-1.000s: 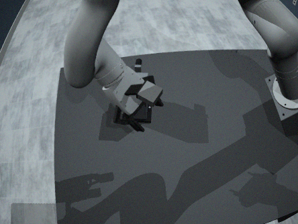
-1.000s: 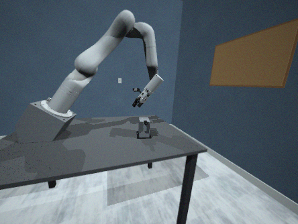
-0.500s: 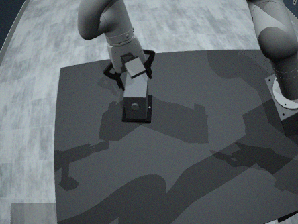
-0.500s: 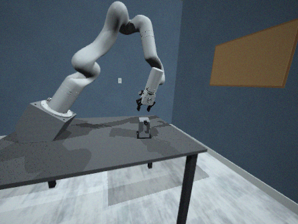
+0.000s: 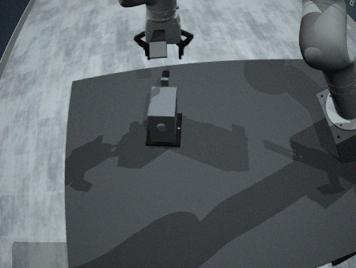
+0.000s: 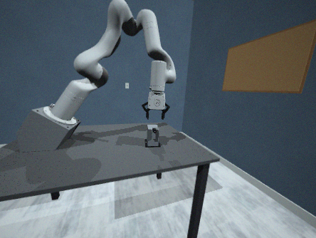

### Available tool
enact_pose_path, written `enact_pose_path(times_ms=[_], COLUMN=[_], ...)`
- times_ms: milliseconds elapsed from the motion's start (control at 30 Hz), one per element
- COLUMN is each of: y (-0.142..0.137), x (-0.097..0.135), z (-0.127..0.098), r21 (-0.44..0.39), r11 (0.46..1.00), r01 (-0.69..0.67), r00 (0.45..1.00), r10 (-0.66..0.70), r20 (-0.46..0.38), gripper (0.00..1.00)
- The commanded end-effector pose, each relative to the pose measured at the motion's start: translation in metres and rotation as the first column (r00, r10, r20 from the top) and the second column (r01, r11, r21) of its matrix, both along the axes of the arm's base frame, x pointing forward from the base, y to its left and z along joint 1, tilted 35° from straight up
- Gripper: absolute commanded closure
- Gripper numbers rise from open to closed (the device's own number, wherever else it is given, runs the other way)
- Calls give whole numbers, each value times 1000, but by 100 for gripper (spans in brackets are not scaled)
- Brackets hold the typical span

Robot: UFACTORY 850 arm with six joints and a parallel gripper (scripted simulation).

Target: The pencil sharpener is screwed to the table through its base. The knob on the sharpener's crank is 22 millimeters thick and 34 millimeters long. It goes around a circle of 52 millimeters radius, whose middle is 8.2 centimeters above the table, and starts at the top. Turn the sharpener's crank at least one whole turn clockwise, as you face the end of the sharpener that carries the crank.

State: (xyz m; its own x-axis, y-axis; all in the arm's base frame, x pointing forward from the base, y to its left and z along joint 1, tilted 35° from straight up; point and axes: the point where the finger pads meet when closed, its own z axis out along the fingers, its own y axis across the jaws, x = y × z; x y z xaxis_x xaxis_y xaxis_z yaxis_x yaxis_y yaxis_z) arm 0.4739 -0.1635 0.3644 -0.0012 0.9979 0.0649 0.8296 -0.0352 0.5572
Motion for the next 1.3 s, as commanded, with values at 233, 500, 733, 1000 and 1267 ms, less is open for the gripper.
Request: enact_pose_path(times_ms=[233,500,733,1000,1267], y=[-11,-11,-11,-11,-11], x=[-2,-2,-2,-2,-2], z=[2,2,2,2,2], r21=[1,1,1,1,1], r11=[999,999,999,999,999], r01=[33,33,33,33,33], r00=[999,999,999,999,999], r10=[-33,-33,-33,-33,-33], r20=[17,17,17,17,17], gripper=[100,100,100,100,100])
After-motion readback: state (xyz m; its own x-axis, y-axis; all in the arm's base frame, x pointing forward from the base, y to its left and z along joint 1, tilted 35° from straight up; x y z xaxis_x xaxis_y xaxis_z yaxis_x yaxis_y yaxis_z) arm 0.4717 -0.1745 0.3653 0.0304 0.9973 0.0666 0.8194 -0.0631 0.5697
